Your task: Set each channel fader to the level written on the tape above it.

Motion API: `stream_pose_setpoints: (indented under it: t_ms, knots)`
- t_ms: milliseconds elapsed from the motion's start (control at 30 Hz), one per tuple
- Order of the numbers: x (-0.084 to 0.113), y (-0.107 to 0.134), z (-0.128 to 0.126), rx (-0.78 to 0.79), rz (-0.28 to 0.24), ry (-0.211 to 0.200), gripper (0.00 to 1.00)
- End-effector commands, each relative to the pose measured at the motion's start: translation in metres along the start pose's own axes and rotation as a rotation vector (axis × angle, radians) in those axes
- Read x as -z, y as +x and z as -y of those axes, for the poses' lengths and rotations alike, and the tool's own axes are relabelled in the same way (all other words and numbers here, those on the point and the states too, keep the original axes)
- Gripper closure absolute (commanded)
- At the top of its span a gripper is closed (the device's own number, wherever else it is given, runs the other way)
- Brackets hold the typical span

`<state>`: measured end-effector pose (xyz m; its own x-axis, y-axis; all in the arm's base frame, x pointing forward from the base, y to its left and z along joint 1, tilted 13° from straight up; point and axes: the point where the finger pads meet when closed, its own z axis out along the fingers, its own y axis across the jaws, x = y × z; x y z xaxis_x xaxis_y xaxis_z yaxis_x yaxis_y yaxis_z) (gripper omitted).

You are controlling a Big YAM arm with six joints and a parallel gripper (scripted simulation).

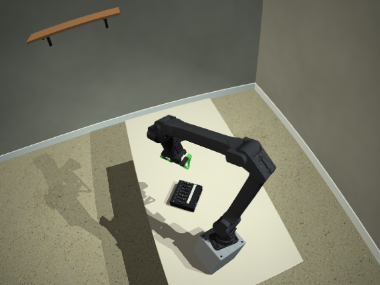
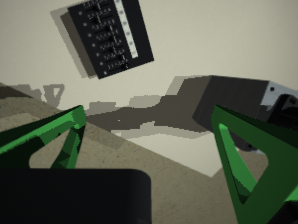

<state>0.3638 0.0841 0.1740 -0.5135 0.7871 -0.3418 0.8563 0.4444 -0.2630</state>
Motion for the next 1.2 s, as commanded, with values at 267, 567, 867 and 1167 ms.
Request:
stream_pose_setpoints:
  t_ms: [267,567,867,1167]
  knots:
    - [0.037,-0.008,-0.01,-0.557,0.087,-0.149,0.0]
    - [0.028,-0.008,-0.011,-0.55,0.093,-0.115,0.0]
    - [0.03,-0.009,-0.009,-0.553,0.092,-0.121,0.0]
    - [0.03,-0.009,-0.009,-0.552,0.092,-0.121,0.0]
